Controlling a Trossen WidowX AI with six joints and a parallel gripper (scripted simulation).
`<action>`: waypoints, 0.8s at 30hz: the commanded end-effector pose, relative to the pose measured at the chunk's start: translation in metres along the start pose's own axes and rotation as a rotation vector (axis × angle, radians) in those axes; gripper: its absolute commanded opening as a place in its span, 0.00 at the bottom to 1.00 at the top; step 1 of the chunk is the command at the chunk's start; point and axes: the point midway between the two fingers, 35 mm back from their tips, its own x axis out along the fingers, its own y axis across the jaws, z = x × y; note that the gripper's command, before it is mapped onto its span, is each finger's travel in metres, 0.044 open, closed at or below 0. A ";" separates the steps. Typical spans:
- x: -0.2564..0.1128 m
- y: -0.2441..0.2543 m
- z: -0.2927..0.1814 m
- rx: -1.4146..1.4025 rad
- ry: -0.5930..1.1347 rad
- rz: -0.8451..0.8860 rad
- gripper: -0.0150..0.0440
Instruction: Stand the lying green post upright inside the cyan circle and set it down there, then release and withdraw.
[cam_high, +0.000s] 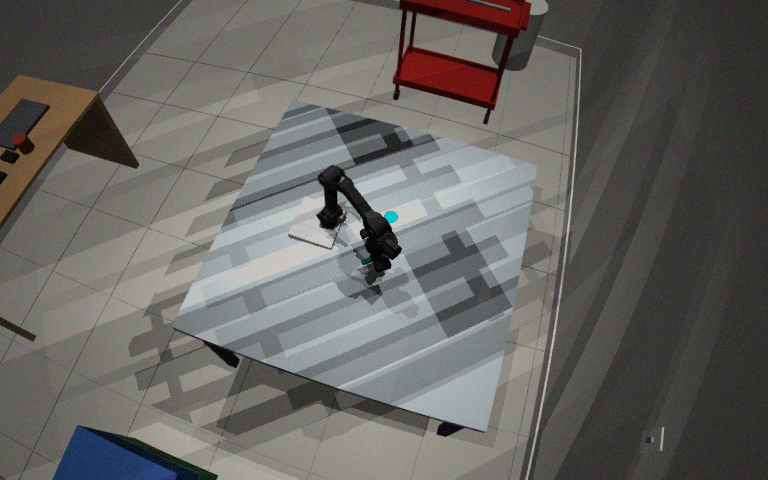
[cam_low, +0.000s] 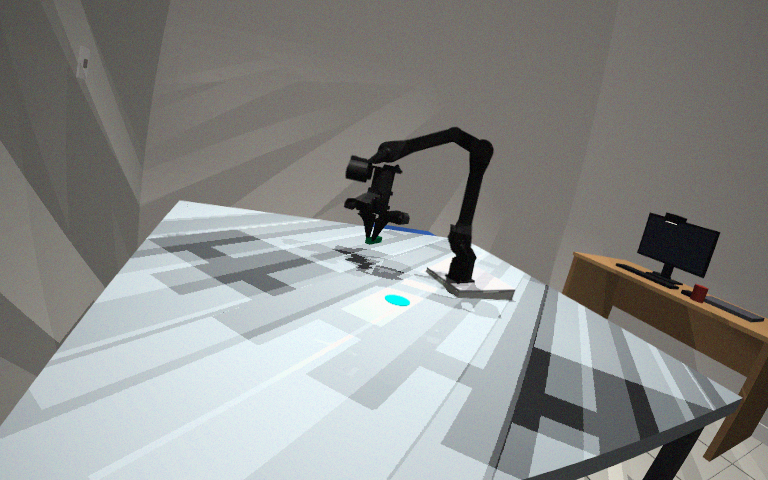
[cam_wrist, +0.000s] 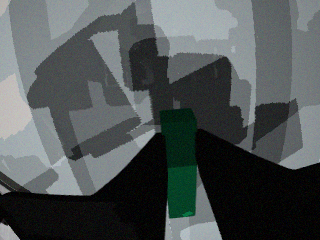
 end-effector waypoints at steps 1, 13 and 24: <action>-0.013 0.000 0.001 -0.002 -0.007 -0.002 0.29; -0.051 0.005 -0.002 -0.002 -0.007 -0.002 0.29; -0.054 0.016 0.020 -0.049 -0.008 0.003 0.29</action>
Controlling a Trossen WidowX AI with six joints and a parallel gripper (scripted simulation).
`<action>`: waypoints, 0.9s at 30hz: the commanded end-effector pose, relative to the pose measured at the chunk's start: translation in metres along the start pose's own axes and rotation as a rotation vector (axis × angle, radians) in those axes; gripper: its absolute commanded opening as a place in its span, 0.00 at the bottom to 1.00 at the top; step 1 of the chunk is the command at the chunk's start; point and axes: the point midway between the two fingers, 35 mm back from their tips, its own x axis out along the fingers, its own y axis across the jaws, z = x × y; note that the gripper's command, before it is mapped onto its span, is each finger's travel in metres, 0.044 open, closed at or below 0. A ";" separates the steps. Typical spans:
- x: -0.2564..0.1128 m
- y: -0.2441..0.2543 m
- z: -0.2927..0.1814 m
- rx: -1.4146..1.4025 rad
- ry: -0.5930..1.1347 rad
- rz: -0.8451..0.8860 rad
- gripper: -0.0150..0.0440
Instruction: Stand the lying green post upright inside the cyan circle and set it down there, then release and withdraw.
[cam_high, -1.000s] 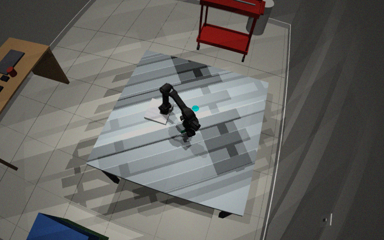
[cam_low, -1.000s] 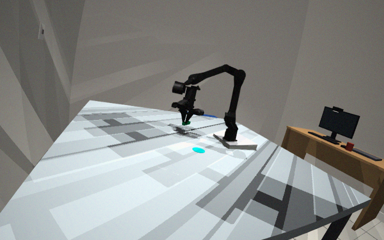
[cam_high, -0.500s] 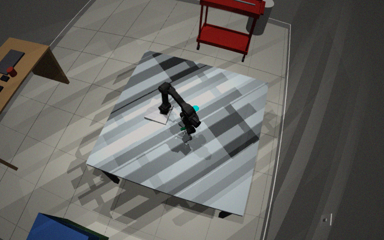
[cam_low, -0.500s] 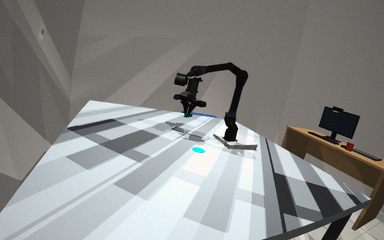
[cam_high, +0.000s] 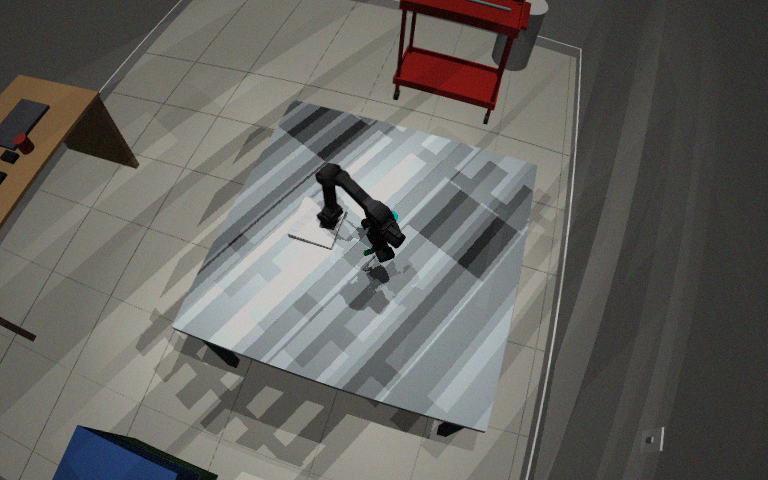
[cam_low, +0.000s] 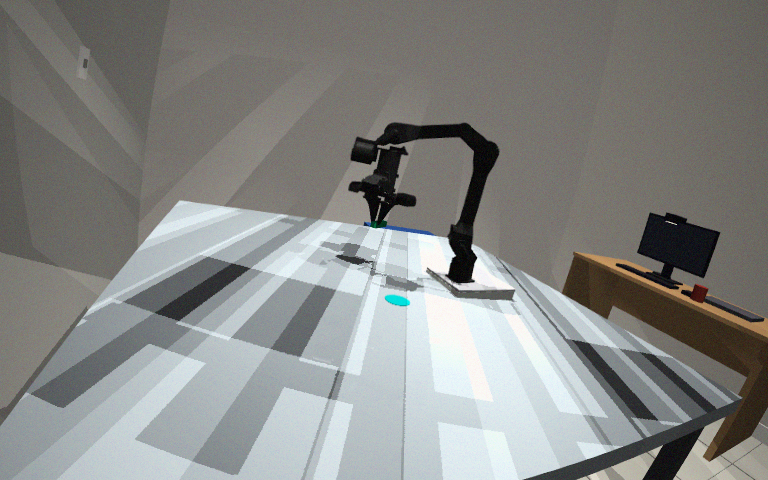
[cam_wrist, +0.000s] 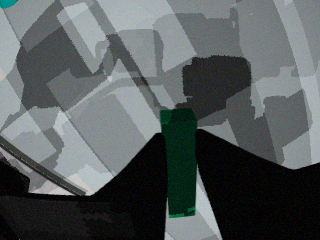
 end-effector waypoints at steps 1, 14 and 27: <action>-0.002 0.004 0.011 -0.020 -0.001 -0.001 0.29; -0.004 0.026 0.047 -0.101 -0.003 0.005 0.29; -0.007 0.053 0.079 -0.181 -0.006 0.009 0.29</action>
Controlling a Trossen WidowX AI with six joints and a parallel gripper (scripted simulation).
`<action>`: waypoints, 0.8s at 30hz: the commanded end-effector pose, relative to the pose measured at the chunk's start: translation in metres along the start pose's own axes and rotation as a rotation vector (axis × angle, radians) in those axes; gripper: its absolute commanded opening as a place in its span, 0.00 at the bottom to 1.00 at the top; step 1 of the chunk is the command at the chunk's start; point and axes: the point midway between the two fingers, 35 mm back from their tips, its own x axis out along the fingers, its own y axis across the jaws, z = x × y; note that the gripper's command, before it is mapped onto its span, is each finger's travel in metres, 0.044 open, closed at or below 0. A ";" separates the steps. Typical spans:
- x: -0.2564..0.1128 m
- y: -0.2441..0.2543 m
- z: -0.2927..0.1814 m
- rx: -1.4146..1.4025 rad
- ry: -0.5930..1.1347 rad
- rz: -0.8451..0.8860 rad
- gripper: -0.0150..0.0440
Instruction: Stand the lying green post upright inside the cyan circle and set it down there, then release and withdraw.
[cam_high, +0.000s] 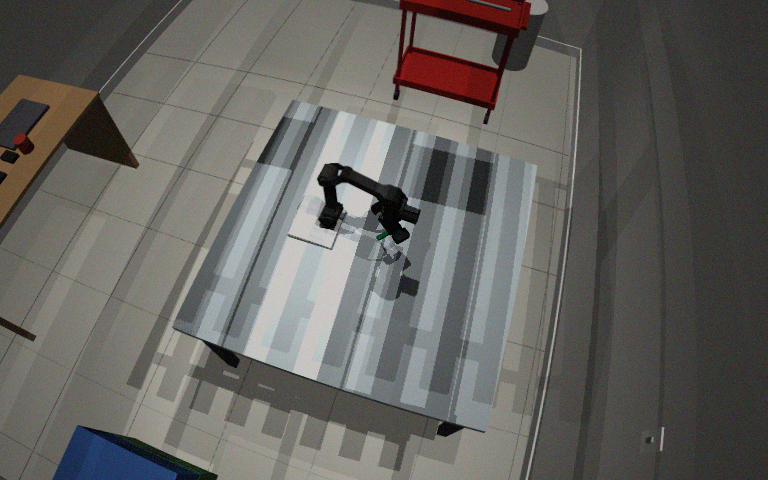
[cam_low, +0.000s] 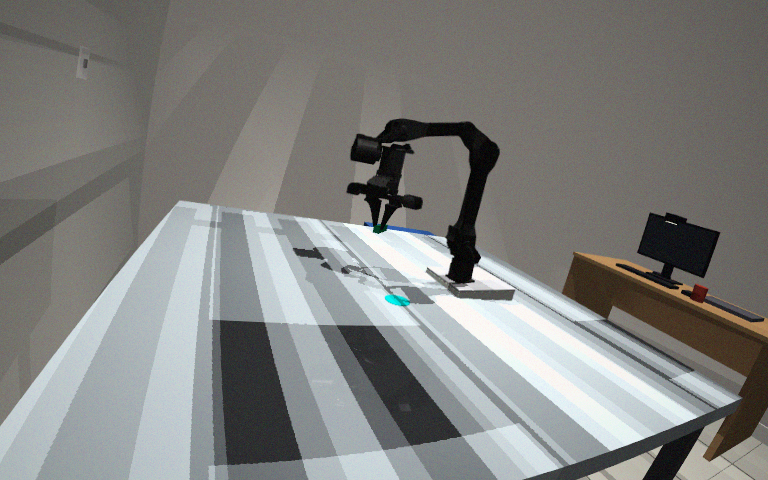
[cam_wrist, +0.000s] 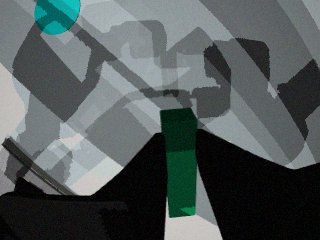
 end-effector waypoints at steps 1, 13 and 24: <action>-0.002 0.006 0.009 -0.020 0.004 -0.004 0.29; -0.005 0.031 0.040 -0.095 0.001 -0.002 0.29; -0.008 0.057 0.064 -0.163 -0.001 -0.001 0.29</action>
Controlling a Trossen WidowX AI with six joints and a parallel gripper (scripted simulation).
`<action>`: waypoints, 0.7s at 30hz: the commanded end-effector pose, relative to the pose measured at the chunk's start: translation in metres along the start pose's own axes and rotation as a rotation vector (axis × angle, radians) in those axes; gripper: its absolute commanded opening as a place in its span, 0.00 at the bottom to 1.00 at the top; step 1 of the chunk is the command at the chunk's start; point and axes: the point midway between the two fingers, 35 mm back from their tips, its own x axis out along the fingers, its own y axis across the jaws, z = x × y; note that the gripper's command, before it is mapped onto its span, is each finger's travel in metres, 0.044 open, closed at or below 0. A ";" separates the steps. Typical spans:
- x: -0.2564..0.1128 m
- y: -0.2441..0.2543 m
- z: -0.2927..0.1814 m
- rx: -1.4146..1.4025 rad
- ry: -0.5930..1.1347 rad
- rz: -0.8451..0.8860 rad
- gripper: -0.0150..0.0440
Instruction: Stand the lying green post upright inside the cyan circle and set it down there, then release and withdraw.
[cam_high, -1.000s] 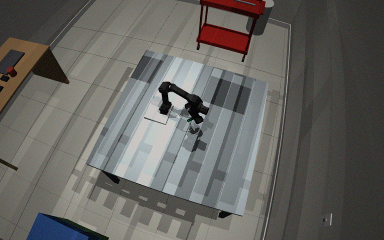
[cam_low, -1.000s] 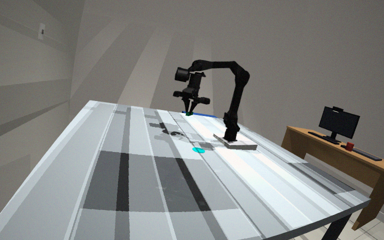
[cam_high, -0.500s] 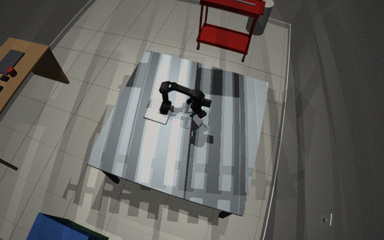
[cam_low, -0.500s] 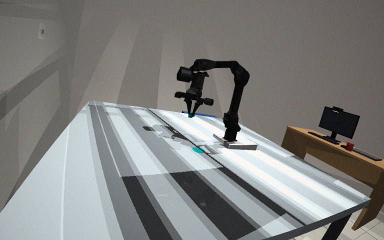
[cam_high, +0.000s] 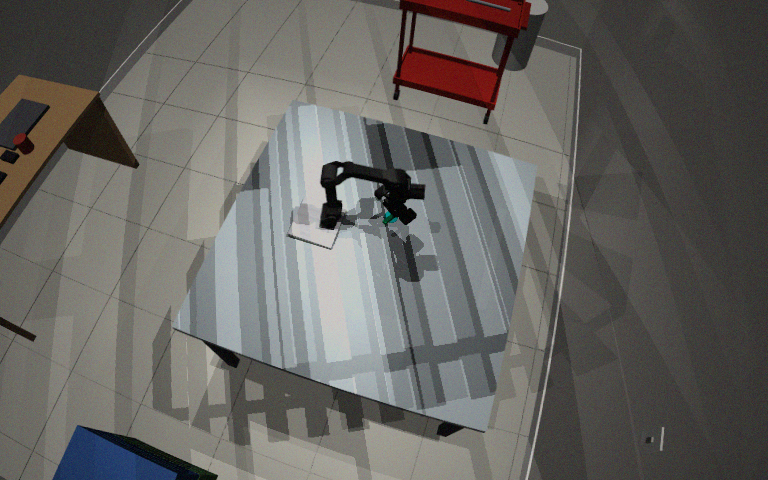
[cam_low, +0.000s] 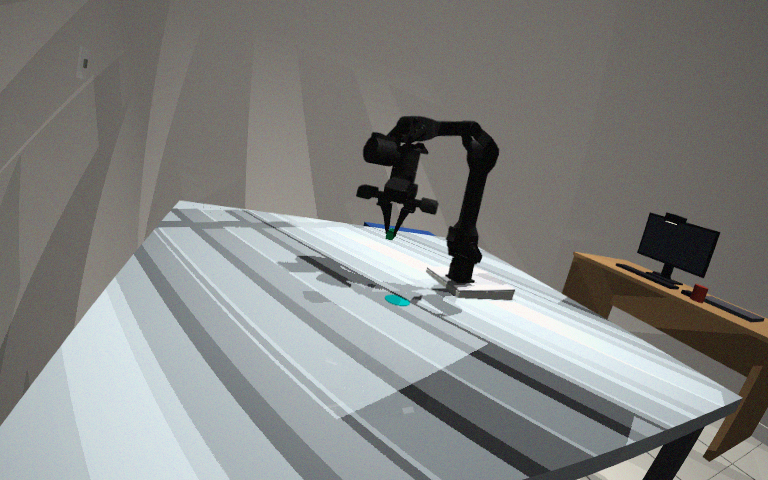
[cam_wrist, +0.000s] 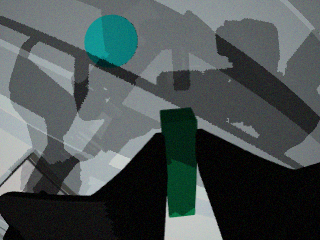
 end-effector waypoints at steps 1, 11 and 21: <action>-0.002 0.007 0.009 -0.020 0.002 -0.005 0.29; -0.005 0.031 0.031 -0.082 0.000 -0.006 0.29; -0.008 0.056 0.049 -0.140 -0.004 -0.007 0.29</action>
